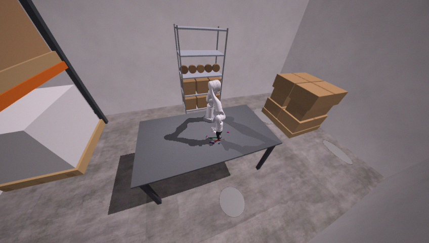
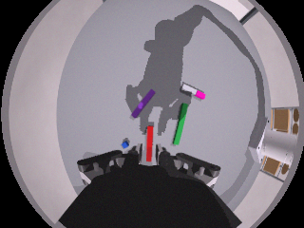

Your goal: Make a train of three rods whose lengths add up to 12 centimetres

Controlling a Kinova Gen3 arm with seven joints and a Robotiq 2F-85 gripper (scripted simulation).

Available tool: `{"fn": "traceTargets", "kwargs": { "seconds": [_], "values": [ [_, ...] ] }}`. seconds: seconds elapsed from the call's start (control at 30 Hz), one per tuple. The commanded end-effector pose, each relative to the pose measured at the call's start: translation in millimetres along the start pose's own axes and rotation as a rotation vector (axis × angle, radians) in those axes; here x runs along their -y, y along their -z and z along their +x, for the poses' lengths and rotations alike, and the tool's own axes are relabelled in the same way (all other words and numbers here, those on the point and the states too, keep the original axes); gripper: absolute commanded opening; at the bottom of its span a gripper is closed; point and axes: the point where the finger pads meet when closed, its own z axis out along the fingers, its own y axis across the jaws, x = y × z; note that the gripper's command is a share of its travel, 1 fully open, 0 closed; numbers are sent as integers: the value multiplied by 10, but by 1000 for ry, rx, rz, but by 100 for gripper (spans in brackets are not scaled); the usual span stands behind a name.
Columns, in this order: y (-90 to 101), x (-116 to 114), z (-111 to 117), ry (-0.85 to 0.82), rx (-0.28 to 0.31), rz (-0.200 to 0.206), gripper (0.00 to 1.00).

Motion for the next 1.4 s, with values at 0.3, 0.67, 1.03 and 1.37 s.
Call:
{"fn": "traceTargets", "kwargs": {
  "seconds": [0.3, 0.67, 1.03, 1.37],
  "values": [
    [-139, -9, -7, 1, -2, -2, 24],
    [-151, 2, -5, 1, -3, 2, 24],
    [-149, 3, -5, 1, -3, 2, 24],
    [-149, 3, -5, 1, -3, 2, 24]
  ]
}}
